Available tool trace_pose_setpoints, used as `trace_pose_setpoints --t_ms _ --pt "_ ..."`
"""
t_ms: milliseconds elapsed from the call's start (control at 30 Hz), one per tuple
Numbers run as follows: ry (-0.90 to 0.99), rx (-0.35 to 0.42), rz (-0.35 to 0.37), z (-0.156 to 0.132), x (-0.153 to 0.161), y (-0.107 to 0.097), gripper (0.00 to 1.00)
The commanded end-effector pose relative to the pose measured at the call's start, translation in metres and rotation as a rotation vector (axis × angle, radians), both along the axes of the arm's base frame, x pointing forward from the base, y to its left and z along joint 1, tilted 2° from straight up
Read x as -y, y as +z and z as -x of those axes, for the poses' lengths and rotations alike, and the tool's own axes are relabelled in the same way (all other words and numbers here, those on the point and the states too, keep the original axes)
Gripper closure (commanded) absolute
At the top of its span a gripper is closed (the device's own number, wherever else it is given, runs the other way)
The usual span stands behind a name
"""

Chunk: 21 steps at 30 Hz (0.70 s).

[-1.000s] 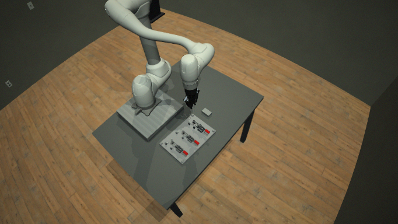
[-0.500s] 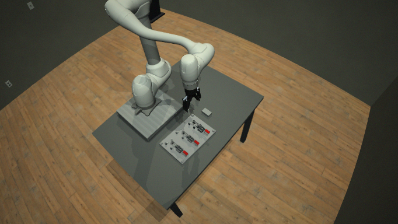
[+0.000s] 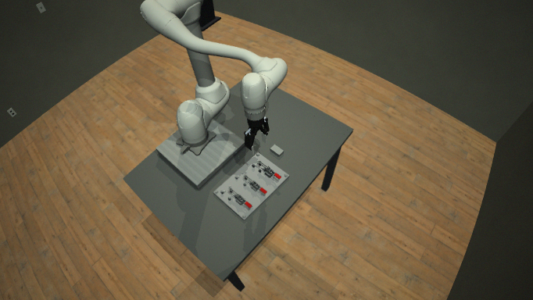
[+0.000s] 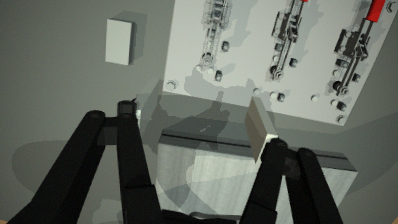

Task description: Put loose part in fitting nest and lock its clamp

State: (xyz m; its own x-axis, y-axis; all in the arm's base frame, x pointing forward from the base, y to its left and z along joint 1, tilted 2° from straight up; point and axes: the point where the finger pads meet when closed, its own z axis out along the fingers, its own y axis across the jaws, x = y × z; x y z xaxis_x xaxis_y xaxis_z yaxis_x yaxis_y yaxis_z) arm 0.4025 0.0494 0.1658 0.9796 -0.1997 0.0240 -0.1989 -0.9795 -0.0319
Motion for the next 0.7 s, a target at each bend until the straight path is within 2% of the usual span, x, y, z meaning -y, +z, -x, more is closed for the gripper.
trace_pose_setpoints --t_ms 0,67,100,667 --pt "0.000 0.000 0.000 0.0000 0.0000 0.0000 0.38" --pt "0.000 0.000 0.000 0.0000 0.0000 0.0000 0.38" --pt "0.000 0.000 0.000 0.0000 0.0000 0.0000 0.65" --pt "0.000 0.000 0.000 0.0000 0.0000 0.0000 0.65"
